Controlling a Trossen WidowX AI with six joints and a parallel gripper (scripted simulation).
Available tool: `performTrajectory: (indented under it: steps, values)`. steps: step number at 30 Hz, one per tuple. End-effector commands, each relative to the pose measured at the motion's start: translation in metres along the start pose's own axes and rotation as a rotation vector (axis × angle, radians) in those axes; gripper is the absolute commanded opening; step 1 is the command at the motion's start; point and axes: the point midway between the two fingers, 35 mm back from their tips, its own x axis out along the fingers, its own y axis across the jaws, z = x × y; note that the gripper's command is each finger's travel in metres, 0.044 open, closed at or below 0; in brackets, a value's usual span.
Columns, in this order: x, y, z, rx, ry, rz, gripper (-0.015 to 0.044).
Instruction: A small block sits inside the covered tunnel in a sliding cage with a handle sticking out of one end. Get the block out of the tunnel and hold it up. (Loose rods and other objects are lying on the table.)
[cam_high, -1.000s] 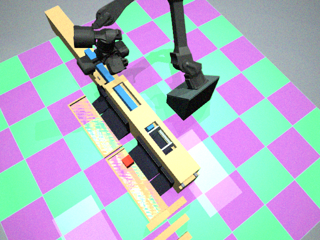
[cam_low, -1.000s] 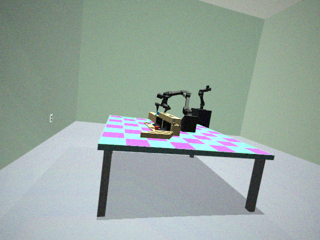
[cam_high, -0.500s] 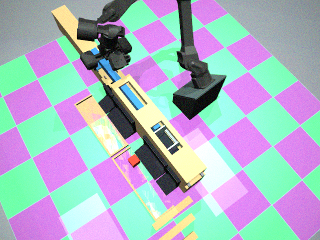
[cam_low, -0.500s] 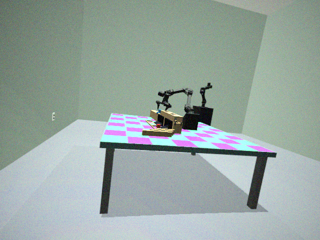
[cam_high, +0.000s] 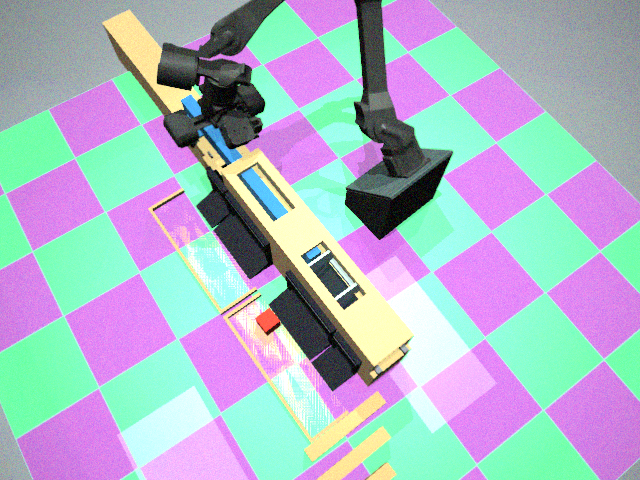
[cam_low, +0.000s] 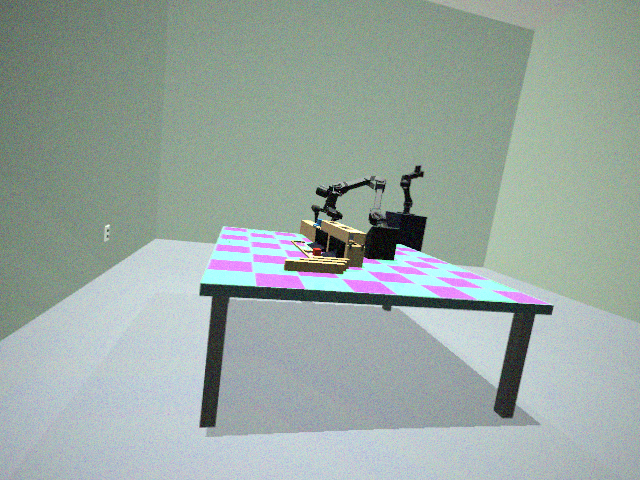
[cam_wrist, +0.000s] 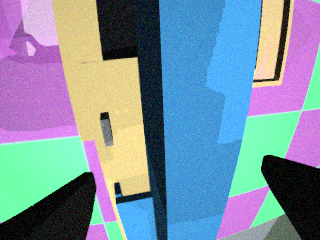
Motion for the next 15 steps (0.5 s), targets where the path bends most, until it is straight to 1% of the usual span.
performTrajectory:
  steps: [1,13,15]
  values:
    - [-0.0008,-0.0003,-0.0002,0.001,0.000,-0.001,0.0387]
    - [-0.0008,-0.0003,-0.0002,0.001,0.000,-0.001,0.0072]
    - [-0.0008,-0.0003,-0.0002,0.001,0.000,-0.001,0.0059]
